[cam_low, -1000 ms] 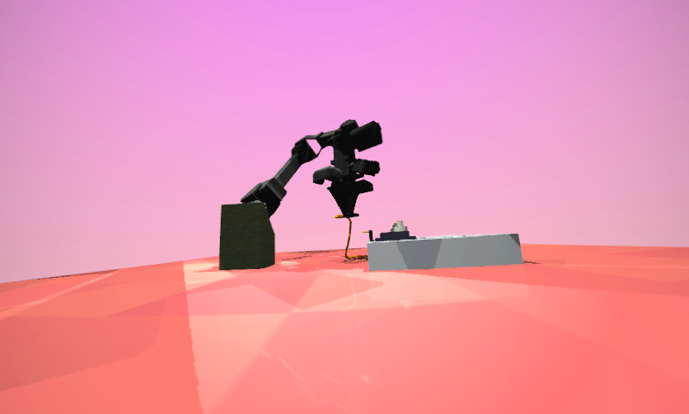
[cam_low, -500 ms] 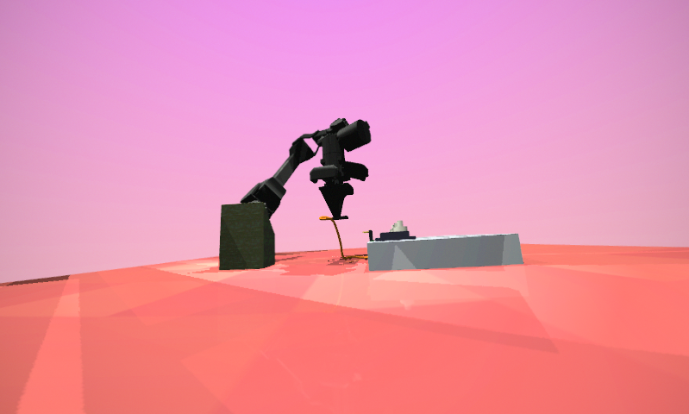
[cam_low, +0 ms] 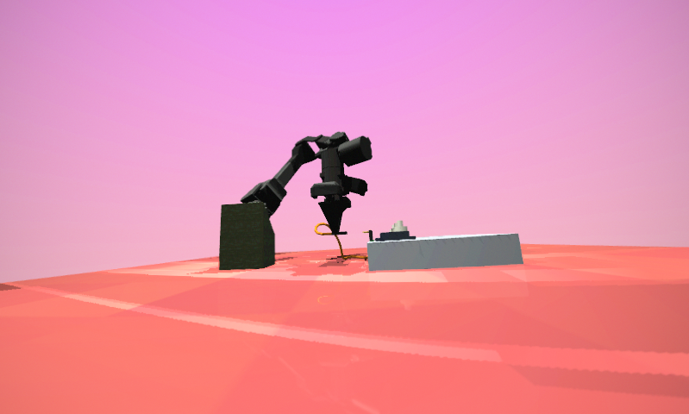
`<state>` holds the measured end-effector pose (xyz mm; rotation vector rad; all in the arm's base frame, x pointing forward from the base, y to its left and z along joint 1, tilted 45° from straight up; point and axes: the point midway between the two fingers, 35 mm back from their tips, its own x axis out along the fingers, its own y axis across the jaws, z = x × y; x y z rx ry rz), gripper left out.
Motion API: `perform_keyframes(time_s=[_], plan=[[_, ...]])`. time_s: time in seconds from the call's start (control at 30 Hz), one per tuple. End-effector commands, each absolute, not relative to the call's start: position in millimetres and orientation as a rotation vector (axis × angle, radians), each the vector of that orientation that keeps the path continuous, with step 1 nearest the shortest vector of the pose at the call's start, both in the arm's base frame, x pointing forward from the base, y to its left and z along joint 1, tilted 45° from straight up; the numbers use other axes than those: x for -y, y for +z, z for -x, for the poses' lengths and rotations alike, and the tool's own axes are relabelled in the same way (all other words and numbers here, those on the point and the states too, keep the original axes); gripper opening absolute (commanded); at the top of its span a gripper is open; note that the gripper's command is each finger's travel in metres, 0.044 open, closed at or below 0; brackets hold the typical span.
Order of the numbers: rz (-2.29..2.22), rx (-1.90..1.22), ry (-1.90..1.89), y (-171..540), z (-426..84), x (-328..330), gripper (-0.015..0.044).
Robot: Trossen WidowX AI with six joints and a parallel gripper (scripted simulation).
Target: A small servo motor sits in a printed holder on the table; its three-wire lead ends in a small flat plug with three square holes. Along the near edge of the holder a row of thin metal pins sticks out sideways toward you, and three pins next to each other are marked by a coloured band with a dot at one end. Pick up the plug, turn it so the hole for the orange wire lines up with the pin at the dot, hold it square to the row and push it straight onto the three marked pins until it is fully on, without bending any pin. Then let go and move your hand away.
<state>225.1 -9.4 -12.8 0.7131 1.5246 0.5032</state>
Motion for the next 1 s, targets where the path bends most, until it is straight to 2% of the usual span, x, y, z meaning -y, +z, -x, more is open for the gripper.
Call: perform_keyframes(time_s=[0.0, 0.3, 0.97], plan=[[-0.723, -1.523, 0.505, -14.8, -227.7, 7.2, 0.0000], [-0.722, -1.522, 0.505, -16.9, -255.2, 14.5, 0.0000], [-0.722, -1.522, 0.505, -14.8, -262.6, 12.3, 0.0000]])
